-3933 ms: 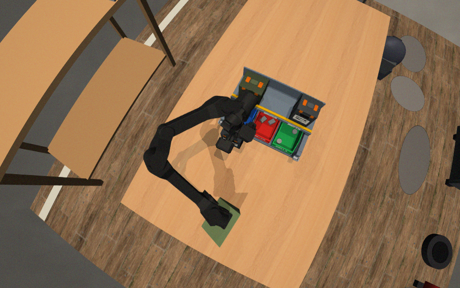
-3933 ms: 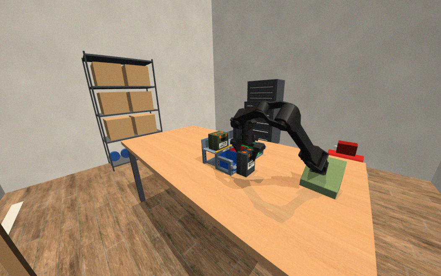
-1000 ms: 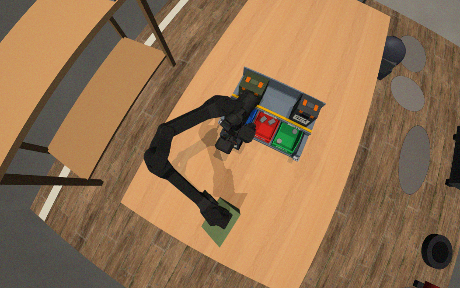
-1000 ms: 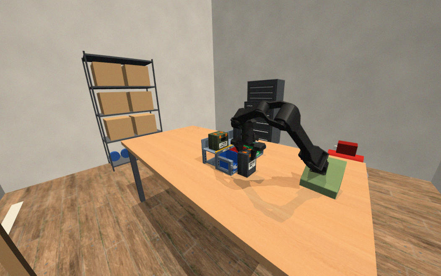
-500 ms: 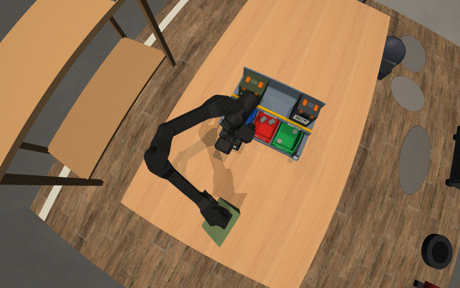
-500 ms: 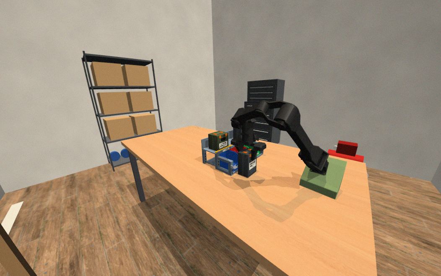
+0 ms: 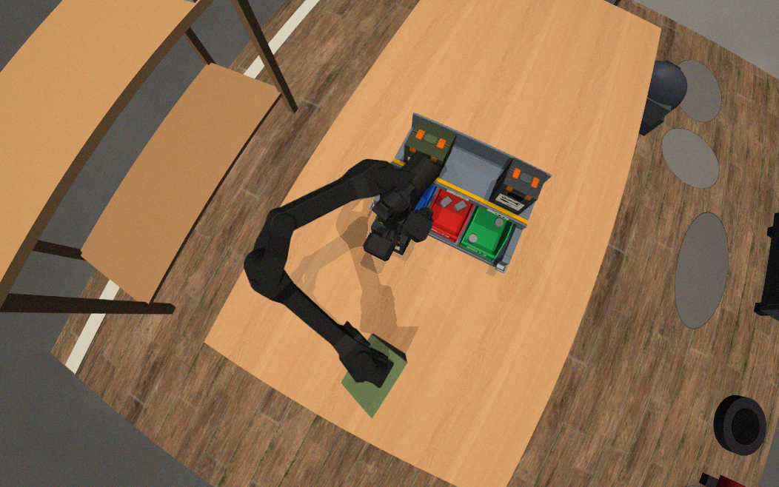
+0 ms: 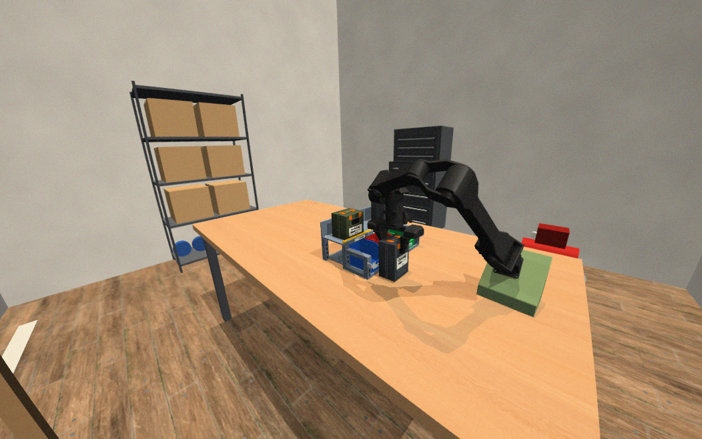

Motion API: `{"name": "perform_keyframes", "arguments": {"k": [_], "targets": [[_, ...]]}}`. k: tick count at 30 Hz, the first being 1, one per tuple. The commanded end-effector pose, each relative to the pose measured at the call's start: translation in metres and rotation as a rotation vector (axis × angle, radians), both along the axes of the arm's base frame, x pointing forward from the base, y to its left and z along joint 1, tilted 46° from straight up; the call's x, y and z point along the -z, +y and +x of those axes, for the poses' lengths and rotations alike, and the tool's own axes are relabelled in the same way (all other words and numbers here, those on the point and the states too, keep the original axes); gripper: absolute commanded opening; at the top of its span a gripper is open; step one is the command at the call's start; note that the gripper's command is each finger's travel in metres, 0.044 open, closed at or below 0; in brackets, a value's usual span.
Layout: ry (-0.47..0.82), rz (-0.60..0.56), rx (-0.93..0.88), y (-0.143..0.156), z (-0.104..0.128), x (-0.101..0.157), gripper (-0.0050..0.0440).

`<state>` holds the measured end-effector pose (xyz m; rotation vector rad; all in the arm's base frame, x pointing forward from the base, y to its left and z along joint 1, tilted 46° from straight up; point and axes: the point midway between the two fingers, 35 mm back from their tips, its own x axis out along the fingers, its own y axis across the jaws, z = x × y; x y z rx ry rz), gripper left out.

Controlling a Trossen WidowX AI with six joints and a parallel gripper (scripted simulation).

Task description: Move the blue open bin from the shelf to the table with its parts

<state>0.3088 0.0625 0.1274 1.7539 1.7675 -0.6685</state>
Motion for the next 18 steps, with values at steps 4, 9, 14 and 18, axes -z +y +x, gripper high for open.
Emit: {"name": "perform_keyframes", "arguments": {"k": [4,9,14,18], "targets": [[-0.052,-0.01,0.021,-0.0147,0.0097,-0.0172,0.0],[-0.052,-0.01,0.021,-0.0147,0.0097,-0.0172,0.0],[-0.052,-0.01,0.021,-0.0147,0.0097,-0.0172,0.0],[-0.047,-0.009,0.018,-0.0187,0.0125,-0.0204,0.0]]}}
